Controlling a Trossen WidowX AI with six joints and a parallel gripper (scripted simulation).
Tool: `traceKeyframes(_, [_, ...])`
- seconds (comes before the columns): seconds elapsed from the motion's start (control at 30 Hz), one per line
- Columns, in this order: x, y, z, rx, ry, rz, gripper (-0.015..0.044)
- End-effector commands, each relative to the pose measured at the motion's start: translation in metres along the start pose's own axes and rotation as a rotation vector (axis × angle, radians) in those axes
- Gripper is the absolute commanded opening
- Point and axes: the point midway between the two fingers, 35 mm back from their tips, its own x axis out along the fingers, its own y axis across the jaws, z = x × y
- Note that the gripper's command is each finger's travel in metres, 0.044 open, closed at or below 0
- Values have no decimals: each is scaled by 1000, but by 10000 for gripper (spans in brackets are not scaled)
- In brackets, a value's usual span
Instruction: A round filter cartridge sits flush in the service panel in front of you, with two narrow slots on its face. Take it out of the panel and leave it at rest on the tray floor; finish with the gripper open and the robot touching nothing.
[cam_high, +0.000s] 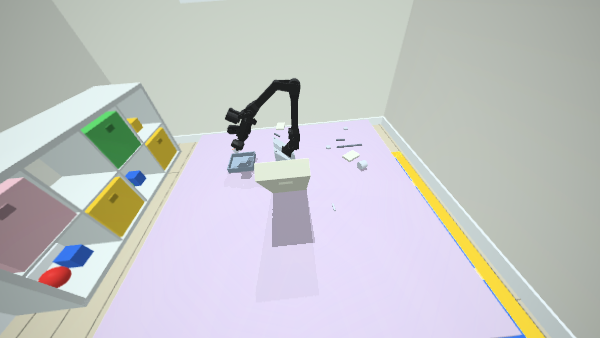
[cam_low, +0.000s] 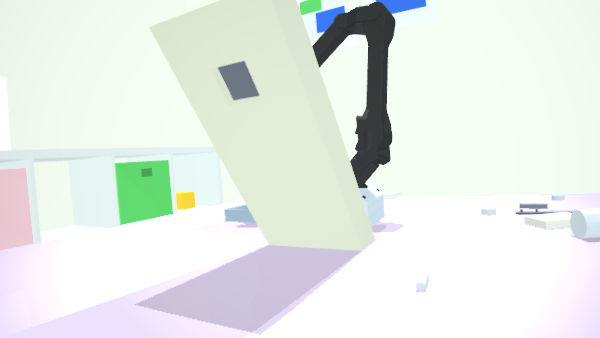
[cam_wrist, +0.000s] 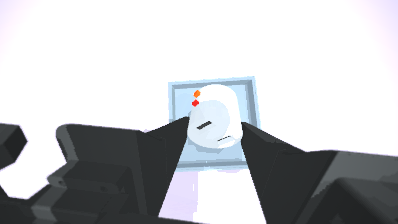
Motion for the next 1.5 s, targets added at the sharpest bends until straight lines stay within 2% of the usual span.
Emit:
traceKeyframes(0.0, [6,-6,-3,27,-3,-20,0])
traceKeyframes(0.1, [9,-6,-4,27,-3,-20,0])
traceKeyframes(0.53, [68,-6,-39,27,-2,-21,0])
traceKeyframes(0.73, [71,-6,-41,27,-2,-21,0])
traceKeyframes(1.27, [67,-5,-40,32,2,-14,420])
traceKeyframes(1.3, [67,-5,-40,32,2,-14,440])
traceKeyframes(1.47, [59,-5,-33,32,2,-14,440])
